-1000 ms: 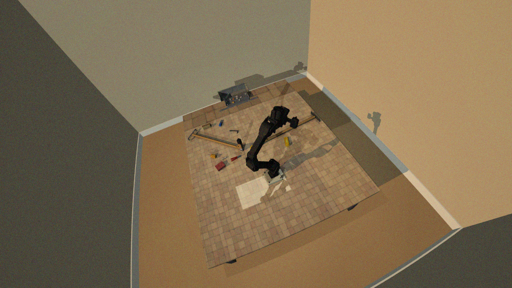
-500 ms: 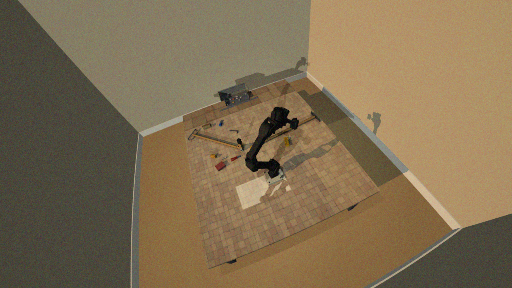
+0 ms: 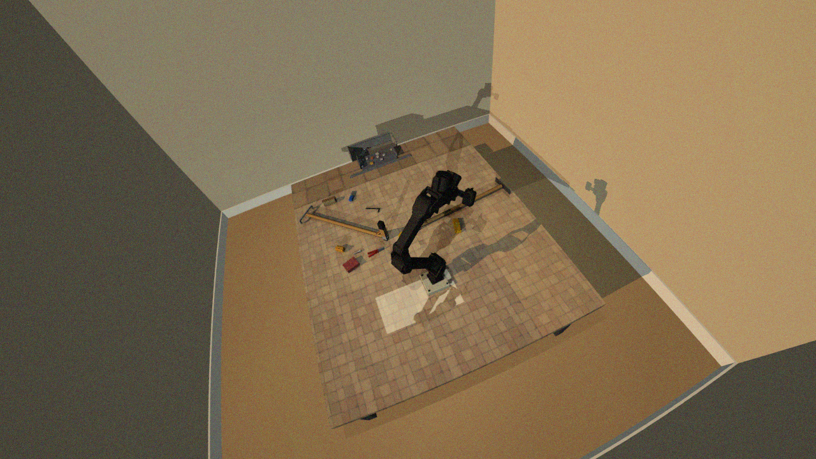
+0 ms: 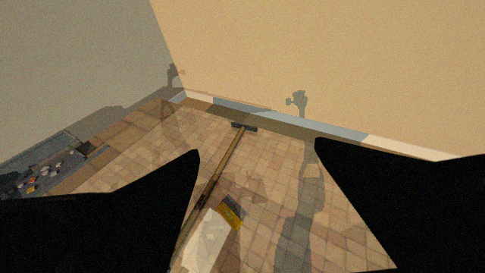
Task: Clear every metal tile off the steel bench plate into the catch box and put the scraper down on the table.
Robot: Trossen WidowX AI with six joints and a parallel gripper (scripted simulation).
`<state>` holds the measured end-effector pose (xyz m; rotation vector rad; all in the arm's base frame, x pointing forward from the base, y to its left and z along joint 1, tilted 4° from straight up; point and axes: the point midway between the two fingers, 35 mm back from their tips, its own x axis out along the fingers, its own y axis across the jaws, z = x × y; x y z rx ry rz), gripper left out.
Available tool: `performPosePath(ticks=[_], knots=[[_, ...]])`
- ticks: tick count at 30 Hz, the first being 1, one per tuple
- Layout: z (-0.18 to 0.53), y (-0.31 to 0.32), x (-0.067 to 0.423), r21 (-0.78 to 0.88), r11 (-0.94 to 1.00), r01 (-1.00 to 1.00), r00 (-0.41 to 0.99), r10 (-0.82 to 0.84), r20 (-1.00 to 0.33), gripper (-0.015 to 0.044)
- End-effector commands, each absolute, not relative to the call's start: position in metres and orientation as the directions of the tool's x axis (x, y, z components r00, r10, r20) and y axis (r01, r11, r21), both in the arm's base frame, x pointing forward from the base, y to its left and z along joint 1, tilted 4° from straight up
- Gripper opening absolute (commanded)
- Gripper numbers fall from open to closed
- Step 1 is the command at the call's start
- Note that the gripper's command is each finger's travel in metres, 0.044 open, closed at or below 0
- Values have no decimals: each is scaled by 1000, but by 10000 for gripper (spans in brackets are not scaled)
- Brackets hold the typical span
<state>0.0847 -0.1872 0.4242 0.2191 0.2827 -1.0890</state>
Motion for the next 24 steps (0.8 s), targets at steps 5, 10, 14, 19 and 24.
performPosePath(ticks=[5, 10, 14, 19, 24], knots=[[431, -189, 92, 62, 463, 884, 458, -832, -312, 440], [445, -193, 106, 124, 493, 861, 508, -818, -270, 440], [456, -195, 118, 175, 518, 837, 547, -803, -237, 440], [470, -196, 134, 239, 550, 800, 594, -780, -195, 440], [484, -195, 149, 304, 581, 755, 640, -753, -152, 440]])
